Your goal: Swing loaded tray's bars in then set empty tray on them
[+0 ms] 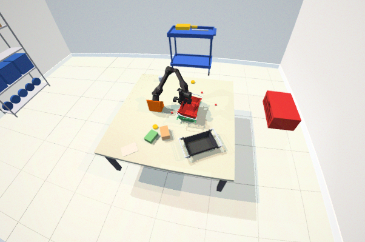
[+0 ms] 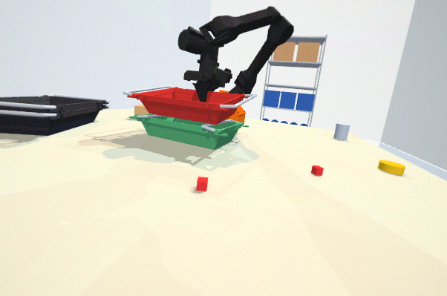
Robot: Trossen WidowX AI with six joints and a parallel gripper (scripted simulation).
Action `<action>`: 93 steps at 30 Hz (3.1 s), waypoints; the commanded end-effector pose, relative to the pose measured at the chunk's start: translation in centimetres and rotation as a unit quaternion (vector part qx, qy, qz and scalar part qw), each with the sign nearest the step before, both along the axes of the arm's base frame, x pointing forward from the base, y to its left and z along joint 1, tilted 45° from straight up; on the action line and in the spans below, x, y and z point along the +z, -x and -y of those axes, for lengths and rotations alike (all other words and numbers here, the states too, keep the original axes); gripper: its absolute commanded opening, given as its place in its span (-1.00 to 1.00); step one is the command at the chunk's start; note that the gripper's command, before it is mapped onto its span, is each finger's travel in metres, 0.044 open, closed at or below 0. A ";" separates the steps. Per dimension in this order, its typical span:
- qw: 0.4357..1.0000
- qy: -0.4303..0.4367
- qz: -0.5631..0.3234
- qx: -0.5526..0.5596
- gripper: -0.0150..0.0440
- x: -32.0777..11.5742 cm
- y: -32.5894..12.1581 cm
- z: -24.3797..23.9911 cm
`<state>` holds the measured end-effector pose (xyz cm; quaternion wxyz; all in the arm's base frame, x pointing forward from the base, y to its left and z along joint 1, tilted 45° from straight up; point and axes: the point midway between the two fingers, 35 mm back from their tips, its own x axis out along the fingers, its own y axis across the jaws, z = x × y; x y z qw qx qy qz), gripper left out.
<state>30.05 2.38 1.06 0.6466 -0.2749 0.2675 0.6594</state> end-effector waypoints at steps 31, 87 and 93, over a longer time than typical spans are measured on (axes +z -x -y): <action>1.000 0.001 -0.008 0.007 -0.49 -0.2 0.4 -0.5; 1.000 0.001 -0.008 0.007 -0.49 -0.8 0.7 -1.0; 1.000 0.001 -0.008 0.007 -0.49 -0.8 0.7 -1.0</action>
